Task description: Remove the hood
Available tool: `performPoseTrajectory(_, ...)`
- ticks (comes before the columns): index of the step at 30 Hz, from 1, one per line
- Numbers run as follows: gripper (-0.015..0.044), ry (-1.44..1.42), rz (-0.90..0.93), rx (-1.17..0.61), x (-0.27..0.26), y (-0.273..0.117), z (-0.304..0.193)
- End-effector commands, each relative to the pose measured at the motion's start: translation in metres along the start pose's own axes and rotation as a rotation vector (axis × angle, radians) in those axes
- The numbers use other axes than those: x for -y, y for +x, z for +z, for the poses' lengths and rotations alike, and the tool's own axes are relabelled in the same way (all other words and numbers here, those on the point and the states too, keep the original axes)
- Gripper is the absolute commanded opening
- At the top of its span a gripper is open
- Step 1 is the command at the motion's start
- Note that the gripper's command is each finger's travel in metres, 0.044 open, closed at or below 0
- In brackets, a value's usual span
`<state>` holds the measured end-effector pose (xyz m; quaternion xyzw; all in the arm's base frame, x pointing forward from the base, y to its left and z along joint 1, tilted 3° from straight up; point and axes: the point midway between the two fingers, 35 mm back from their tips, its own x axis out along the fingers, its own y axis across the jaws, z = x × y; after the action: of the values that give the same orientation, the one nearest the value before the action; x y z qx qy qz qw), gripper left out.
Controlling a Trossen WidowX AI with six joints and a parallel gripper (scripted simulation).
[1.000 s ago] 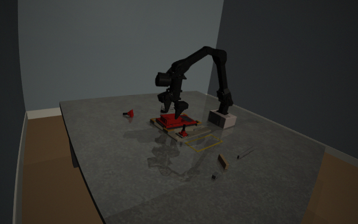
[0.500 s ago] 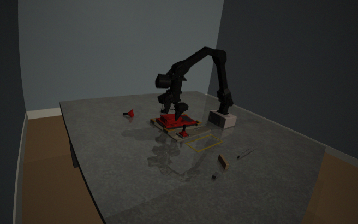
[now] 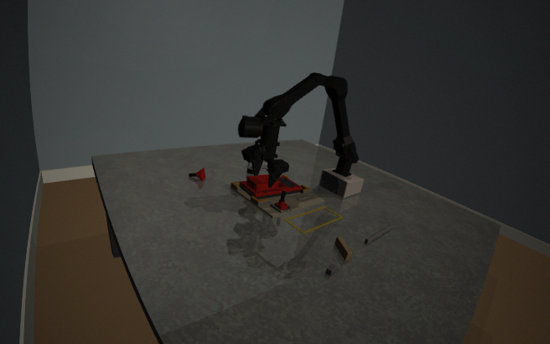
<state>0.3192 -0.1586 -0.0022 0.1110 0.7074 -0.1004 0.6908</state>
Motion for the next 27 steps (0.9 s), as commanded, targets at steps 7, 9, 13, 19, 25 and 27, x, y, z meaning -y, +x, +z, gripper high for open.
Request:
performPoseTrajectory(7, 0.0414, 0.000, 0.000, 0.000, 0.0000, 0.0030, -0.0001)
performPoseTrajectory(9, 0.0361, 0.000, 0.000, 0.000, 0.0000, 0.0030, -0.0001)
performPoseTrajectory(13, 0.0335, 0.000, 0.000, 0.000, 0.0000, 0.0030, -0.0001)
performPoseTrajectory(19, 0.0295, 0.000, 0.000, 0.000, 0.0000, 0.0030, -0.0001)
performPoseTrajectory(25, 0.0137, 0.000, 0.000, 0.000, 0.0000, 0.0007, 0.0000)
performPoseTrajectory(27, 0.0085, 0.000, 0.000, 0.000, 0.0000, -0.0006, 0.0001)
